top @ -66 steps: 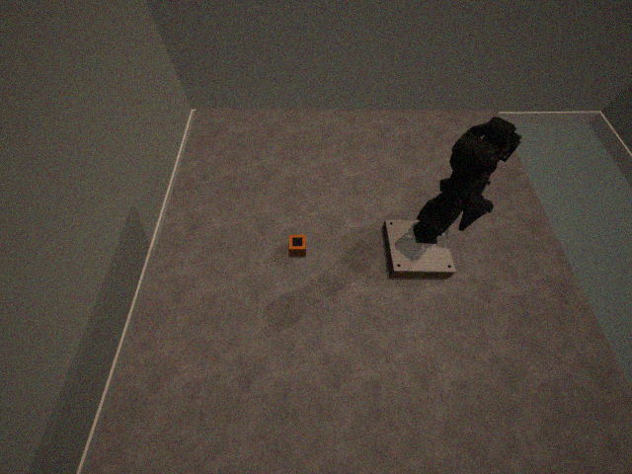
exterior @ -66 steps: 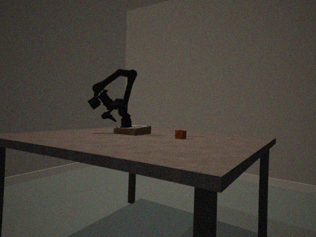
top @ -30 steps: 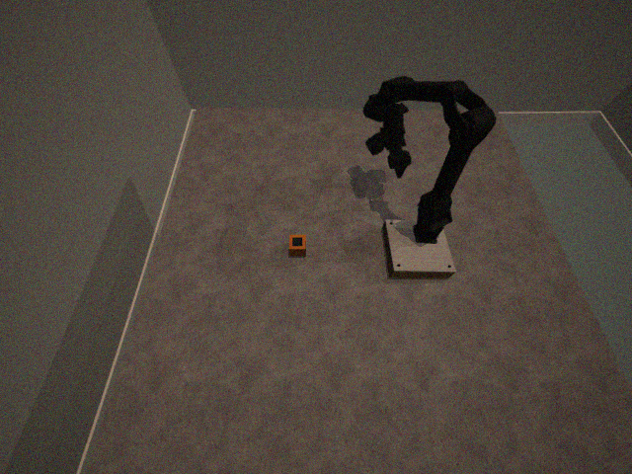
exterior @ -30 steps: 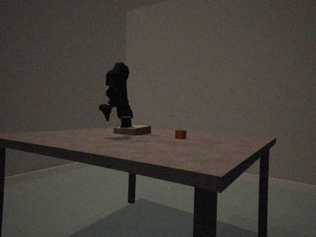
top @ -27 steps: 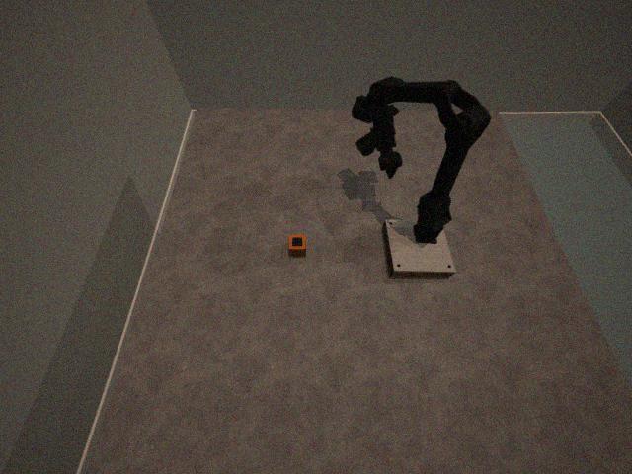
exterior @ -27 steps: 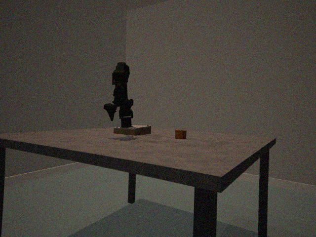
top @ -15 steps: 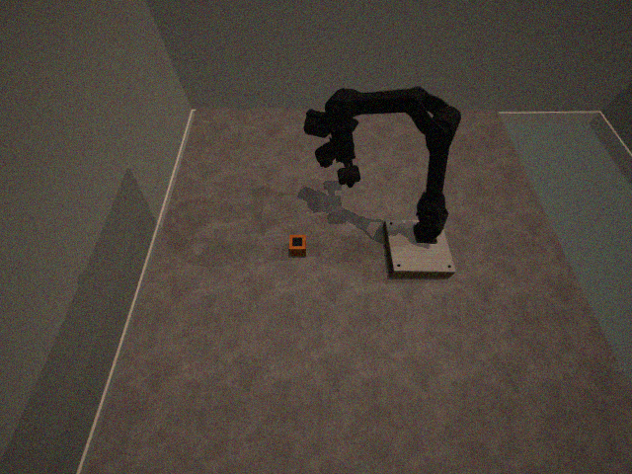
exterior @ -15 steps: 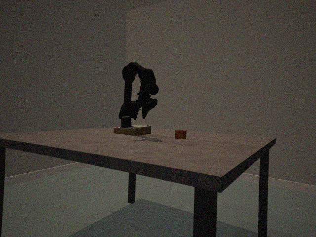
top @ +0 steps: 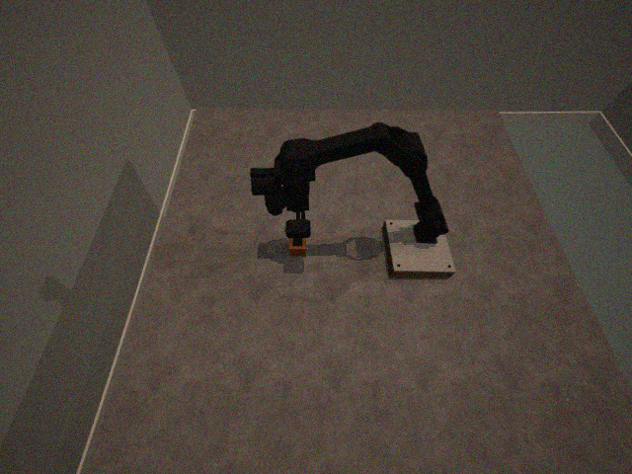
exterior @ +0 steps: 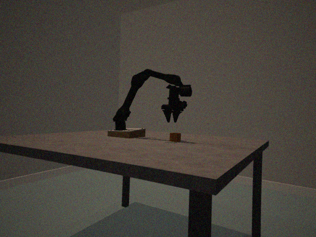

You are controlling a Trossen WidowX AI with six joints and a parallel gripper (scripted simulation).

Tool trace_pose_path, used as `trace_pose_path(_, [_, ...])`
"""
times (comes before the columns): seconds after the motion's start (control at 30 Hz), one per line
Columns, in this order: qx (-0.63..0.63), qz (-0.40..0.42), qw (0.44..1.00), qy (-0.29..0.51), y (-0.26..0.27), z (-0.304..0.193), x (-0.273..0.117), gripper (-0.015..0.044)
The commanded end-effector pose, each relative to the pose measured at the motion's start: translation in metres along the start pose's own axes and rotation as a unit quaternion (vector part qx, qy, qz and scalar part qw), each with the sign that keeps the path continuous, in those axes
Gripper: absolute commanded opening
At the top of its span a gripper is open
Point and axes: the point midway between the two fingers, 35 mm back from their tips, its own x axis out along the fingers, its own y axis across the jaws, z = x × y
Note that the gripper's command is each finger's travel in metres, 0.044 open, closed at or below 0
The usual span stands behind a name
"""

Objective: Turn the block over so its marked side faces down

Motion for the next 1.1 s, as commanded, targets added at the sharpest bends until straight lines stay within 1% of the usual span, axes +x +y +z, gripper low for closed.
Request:
trace_pose_path(0.0, [0.011, 0.009, 1.0, -0.014, 0.034, 0.012, -0.002, 0.044])
trace_pose_path(0.23, [0.011, 0.008, 1.0, -0.014, 0.032, 0.007, 0.0, 0.044])
trace_pose_path(0.37, [0.011, 0.008, 1.0, -0.014, 0.032, 0.008, 0.031, 0.044])
trace_pose_path(0.53, [0.011, 0.008, 1.0, -0.014, 0.032, 0.008, 0.034, 0.044])
trace_pose_path(0.63, [0.011, 0.008, 1.0, -0.014, 0.033, 0.009, 0.047, 0.044])
trace_pose_path(1.07, [0.011, 0.008, 1.0, -0.014, 0.033, 0.01, 0.062, 0.044])
